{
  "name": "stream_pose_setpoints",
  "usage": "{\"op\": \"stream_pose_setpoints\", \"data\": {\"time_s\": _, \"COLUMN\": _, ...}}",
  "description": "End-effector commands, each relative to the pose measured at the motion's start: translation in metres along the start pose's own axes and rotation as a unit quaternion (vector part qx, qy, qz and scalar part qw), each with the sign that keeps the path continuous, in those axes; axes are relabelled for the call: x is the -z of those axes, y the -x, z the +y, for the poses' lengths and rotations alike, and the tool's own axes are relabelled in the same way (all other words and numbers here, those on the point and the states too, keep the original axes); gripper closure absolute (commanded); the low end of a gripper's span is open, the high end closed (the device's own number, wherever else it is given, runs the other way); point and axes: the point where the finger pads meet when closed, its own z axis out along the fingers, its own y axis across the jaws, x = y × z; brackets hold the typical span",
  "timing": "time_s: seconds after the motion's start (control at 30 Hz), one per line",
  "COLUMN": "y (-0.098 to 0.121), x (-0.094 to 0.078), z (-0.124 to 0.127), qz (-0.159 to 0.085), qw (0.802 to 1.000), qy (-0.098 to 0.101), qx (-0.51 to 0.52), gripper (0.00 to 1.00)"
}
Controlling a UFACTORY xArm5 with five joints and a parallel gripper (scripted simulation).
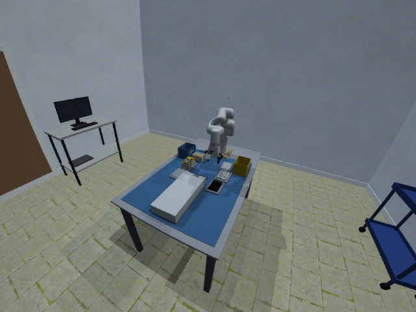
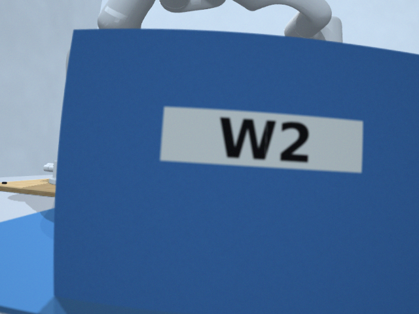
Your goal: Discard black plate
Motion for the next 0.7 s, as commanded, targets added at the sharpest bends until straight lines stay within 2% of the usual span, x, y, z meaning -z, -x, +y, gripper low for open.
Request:
{"op": "stream_pose_setpoints", "data": {"time_s": 0.0, "y": -0.019, "x": -0.005, "z": -0.013, "qz": 0.0, "qw": 1.0, "qy": 0.0, "qx": 0.0, "gripper": 0.0}}
{"op": "stream_pose_setpoints", "data": {"time_s": 0.07, "y": -0.019, "x": -0.005, "z": -0.013, "qz": 0.0, "qw": 1.0, "qy": 0.0, "qx": 0.0, "gripper": 0.0}}
{"op": "stream_pose_setpoints", "data": {"time_s": 0.57, "y": -0.074, "x": -0.028, "z": -0.058, "qz": 0.0, "qw": 1.0, "qy": 0.0, "qx": 0.0, "gripper": 0.0}}
{"op": "stream_pose_setpoints", "data": {"time_s": 0.67, "y": -0.078, "x": -0.03, "z": -0.061, "qz": 0.0, "qw": 1.0, "qy": 0.0, "qx": 0.0, "gripper": 0.0}}
